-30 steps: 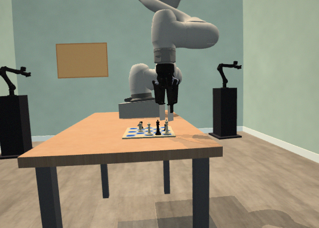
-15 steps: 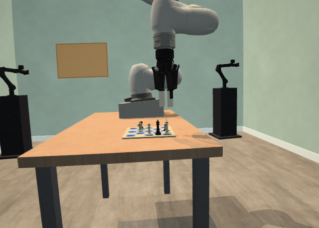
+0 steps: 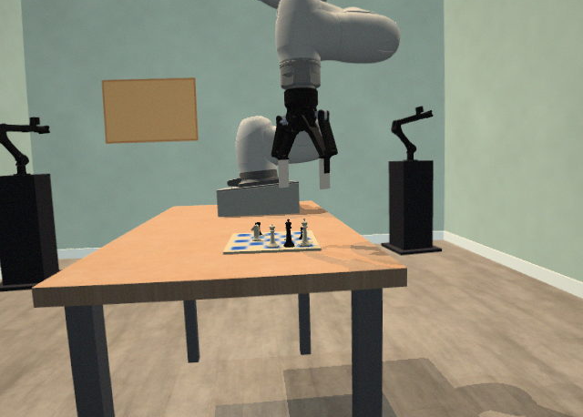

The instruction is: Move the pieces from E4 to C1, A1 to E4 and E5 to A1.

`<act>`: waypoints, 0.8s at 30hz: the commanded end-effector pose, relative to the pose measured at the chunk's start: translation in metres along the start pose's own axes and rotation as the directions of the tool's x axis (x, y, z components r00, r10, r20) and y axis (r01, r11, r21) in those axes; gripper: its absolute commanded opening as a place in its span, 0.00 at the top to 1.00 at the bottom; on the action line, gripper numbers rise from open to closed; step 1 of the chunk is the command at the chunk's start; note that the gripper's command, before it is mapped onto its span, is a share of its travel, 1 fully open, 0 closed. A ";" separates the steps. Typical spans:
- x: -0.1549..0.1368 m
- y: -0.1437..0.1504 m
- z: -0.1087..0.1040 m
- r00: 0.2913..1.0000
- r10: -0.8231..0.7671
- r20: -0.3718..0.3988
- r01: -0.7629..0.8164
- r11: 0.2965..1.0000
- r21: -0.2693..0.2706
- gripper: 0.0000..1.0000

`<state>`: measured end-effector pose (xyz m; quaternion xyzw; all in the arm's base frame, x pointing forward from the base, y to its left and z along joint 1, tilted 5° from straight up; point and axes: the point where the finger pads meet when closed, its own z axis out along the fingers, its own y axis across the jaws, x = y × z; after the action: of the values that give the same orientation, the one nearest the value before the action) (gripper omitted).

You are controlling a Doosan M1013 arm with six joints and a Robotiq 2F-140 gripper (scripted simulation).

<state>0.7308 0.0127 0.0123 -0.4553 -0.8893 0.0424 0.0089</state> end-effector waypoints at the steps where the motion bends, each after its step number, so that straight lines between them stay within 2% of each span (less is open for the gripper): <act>1: 0.000 0.000 0.000 1.000 0.000 0.000 0.000 1.000 0.000 0.00; 14: 0.000 0.000 -0.001 1.000 0.000 0.000 0.000 1.000 0.000 0.00; 24: 0.000 0.000 -0.013 1.000 0.000 0.000 0.000 1.000 0.000 0.00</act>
<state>0.7314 0.0134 0.0231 -0.4552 -0.8893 0.0424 0.0089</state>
